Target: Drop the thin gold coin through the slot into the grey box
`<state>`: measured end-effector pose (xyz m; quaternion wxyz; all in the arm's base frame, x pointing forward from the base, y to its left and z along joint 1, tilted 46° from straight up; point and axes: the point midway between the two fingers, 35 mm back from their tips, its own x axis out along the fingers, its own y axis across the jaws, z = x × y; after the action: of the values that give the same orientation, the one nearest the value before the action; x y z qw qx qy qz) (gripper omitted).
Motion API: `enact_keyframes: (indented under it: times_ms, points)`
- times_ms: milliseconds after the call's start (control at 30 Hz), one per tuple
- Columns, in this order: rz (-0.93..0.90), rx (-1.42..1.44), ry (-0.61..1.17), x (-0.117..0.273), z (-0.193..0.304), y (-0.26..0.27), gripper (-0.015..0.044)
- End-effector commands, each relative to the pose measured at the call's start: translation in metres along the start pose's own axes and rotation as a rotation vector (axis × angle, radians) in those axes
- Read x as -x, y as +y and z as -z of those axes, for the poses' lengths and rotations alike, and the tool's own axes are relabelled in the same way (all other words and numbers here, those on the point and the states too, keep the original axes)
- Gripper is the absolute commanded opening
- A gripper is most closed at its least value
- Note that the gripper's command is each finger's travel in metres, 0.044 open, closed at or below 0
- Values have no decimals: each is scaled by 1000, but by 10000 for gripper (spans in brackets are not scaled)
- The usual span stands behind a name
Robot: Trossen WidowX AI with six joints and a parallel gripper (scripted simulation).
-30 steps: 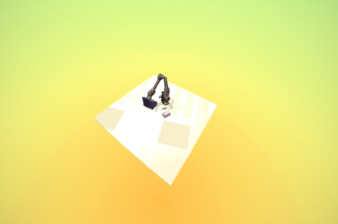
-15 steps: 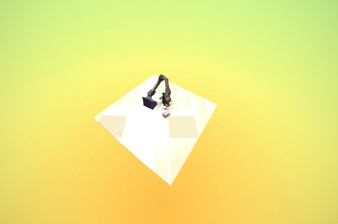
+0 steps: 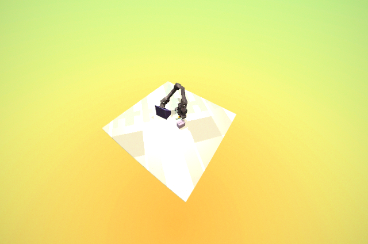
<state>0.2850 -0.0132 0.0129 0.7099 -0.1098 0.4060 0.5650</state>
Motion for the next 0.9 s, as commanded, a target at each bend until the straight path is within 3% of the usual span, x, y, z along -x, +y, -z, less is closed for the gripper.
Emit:
enact_keyframes:
  times_ms: [0, 600, 867]
  points:
    - [8, 4, 3, 2, 3, -13, 0]
    - [10, 7, 3, -1, 21, -54, 0]
    - [3, 1, 0, -3, 19, -48, 0]
